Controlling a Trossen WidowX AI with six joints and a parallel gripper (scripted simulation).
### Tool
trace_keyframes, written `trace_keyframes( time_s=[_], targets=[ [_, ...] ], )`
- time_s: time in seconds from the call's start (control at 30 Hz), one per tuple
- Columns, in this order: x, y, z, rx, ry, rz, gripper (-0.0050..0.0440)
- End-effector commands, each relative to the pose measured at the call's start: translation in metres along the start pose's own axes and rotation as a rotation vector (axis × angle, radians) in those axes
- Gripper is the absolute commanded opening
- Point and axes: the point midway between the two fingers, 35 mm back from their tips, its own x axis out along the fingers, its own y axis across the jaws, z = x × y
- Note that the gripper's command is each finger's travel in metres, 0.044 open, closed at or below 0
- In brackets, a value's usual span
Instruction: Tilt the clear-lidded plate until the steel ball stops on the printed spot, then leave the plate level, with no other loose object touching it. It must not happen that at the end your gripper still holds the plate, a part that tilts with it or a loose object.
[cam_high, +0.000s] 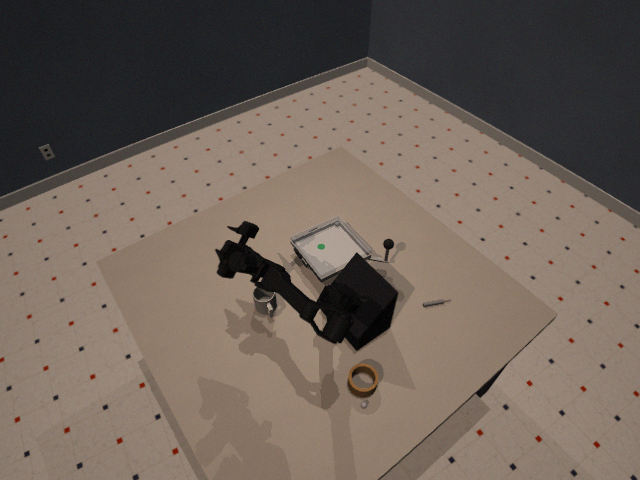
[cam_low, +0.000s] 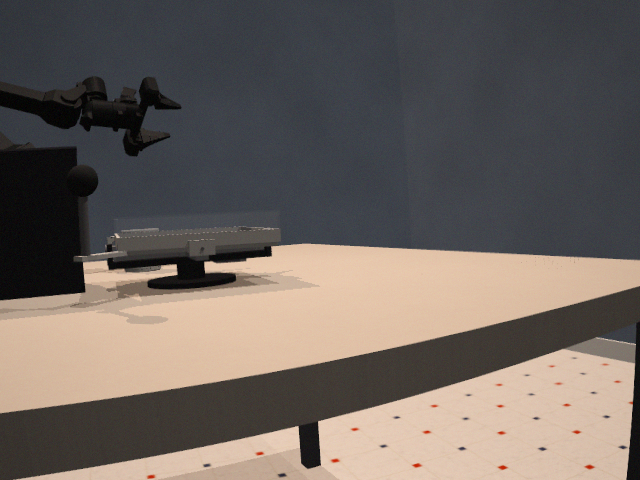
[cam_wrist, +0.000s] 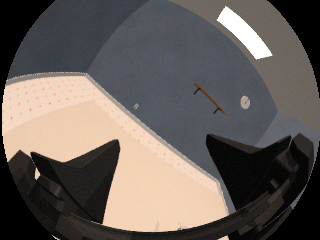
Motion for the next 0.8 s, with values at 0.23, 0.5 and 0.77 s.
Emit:
trace_keyframes(
  time_s=[0.23,0.5,0.77],
  targets=[
    [0.0,0.0,0.0,0.0,0.0,0.0,0.04],
    [0.0,0.0,0.0,0.0,0.0,0.0,0.04],
    [0.026,-0.042,-0.036,-0.165,0.197,-0.1,0.03]
  ],
)
